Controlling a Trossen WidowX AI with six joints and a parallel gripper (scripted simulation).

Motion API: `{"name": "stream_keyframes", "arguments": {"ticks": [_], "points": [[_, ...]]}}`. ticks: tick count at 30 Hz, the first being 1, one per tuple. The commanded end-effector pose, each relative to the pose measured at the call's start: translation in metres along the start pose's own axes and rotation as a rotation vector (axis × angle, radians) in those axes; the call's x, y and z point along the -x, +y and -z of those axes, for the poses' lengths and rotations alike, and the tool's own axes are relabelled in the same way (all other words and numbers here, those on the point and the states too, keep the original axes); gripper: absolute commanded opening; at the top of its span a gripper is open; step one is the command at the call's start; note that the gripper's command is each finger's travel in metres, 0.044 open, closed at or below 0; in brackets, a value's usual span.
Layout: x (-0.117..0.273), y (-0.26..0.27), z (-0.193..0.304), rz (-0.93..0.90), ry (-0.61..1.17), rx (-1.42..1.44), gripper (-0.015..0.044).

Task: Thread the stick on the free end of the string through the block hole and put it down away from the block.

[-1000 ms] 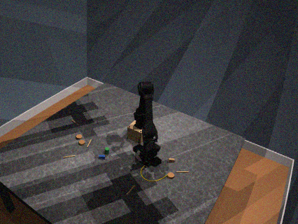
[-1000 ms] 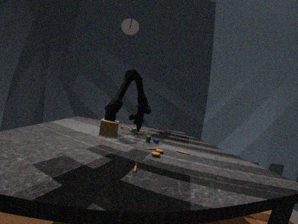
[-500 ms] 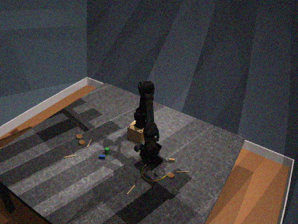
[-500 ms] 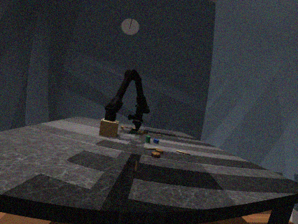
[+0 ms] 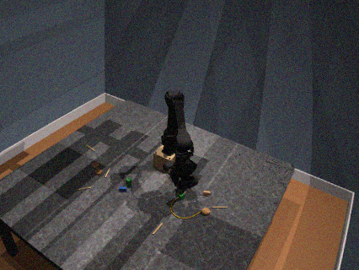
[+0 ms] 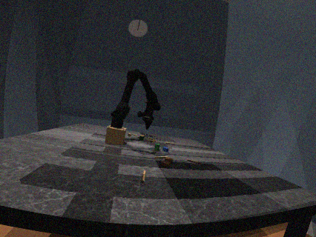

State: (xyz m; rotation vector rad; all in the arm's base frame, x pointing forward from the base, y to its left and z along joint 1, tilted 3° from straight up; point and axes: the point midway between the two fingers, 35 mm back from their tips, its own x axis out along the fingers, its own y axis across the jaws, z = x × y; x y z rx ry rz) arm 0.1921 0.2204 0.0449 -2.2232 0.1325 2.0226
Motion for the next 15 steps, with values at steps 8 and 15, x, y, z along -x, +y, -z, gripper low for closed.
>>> {"name": "stream_keyframes", "arguments": {"ticks": [8,15], "points": [[-0.001,0.000,-0.017,-0.011,-0.008,-0.838,0.0123],[-0.001,0.001,-0.029,-0.025,-0.008,-1.490,0.0123]]}}
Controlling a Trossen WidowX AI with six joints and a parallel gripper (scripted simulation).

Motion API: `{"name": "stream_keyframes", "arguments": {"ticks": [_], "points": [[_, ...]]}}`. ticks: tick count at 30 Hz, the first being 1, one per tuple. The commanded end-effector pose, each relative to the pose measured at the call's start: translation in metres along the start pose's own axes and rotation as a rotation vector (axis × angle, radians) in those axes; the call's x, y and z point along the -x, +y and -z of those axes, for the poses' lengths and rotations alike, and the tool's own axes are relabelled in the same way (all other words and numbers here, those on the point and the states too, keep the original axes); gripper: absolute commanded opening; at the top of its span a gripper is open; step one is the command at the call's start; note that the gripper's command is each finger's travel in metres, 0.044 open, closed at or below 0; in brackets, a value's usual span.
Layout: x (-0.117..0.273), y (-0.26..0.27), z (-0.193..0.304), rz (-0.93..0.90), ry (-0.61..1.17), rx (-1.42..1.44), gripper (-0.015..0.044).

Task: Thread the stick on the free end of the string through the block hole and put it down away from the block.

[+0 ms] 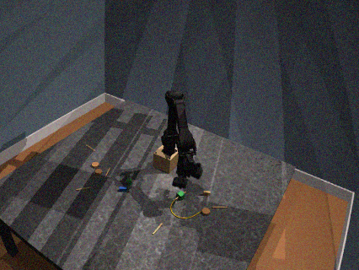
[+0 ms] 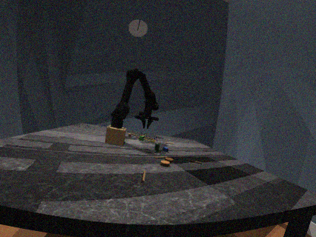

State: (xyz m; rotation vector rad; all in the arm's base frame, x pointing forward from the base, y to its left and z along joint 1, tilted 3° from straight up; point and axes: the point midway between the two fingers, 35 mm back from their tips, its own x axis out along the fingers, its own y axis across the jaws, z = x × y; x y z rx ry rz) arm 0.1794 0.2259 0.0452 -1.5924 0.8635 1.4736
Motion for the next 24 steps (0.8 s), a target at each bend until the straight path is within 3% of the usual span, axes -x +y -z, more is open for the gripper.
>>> {"name": "stream_keyframes", "arguments": {"ticks": [1,6,24], "points": [[-0.002,0.017,-0.006,-0.024,0.010,-0.649,0.0123],[-0.002,0.024,-0.011,-0.028,0.020,-1.108,0.0123],[-0.002,0.042,-0.019,-0.023,0.054,-2.184,0.0123]]}}
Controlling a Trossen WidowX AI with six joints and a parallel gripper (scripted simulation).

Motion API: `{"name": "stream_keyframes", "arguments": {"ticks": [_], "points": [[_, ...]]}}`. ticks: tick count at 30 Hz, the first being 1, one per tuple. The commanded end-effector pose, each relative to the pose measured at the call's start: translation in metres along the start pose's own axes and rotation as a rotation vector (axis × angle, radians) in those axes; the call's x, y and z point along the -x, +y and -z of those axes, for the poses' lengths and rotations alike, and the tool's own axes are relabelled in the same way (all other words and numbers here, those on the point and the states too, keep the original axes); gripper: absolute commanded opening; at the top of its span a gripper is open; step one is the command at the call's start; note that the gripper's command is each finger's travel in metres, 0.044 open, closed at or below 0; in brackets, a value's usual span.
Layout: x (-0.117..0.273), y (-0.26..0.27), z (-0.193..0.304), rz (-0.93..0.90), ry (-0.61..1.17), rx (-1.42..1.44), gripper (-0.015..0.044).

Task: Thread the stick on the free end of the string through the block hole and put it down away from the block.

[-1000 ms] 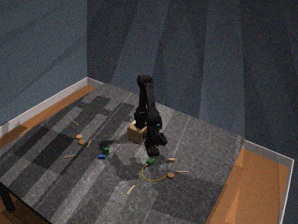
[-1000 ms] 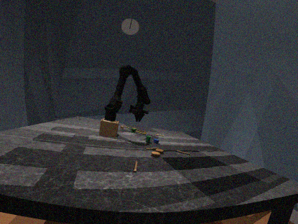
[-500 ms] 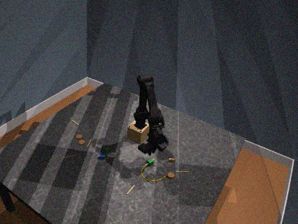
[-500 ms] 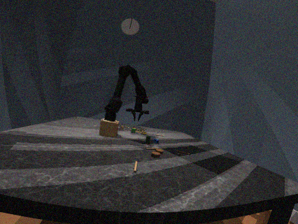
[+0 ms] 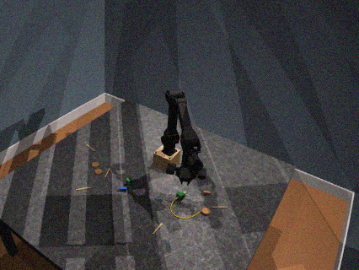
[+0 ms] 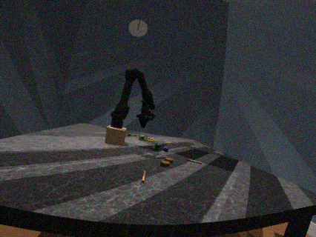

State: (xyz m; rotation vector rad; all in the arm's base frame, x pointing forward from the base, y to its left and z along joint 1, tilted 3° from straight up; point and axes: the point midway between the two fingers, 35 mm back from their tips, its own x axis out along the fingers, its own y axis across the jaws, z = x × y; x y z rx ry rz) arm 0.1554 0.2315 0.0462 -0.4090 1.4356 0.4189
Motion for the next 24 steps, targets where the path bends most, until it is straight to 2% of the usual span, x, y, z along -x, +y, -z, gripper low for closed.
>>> {"name": "stream_keyframes", "arguments": {"ticks": [1,24], "points": [[-0.005,0.005,0.023,0.020,0.040,-0.669,0.0123],[-0.017,0.005,0.022,0.020,0.040,-0.669,0.0123]]}}
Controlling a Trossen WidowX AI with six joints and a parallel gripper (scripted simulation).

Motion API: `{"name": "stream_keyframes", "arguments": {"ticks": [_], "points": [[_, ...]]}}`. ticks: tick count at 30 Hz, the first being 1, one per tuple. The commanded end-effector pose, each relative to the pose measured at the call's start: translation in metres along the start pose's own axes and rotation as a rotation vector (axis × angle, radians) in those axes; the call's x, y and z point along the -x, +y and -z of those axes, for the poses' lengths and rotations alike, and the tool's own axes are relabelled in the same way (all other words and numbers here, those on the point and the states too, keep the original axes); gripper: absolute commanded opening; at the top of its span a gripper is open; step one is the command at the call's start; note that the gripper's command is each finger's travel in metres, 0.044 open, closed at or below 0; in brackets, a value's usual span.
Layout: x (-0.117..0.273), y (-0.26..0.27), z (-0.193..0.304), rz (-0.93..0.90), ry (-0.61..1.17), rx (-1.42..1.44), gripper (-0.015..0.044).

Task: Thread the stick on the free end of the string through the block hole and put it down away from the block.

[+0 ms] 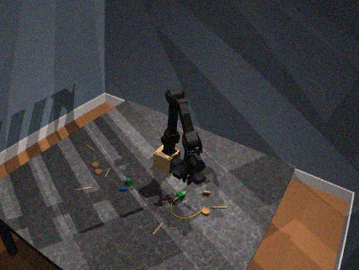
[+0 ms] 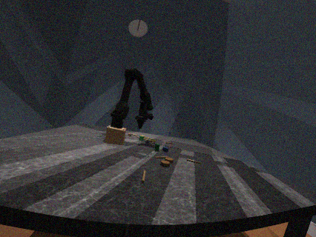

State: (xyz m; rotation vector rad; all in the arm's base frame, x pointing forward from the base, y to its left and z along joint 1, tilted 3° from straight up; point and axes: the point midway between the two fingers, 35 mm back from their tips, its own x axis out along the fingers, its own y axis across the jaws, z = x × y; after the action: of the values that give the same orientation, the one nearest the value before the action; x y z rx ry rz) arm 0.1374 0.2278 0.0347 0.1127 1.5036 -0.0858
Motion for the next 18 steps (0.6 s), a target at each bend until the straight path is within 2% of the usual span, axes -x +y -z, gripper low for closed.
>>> {"name": "stream_keyframes", "arguments": {"ticks": [1,18], "points": [[-0.009,-0.003,0.002,0.011,0.010,-0.006,0.0123],[-0.037,-0.002,0.002,0.011,0.010,-0.006,0.0123]]}}
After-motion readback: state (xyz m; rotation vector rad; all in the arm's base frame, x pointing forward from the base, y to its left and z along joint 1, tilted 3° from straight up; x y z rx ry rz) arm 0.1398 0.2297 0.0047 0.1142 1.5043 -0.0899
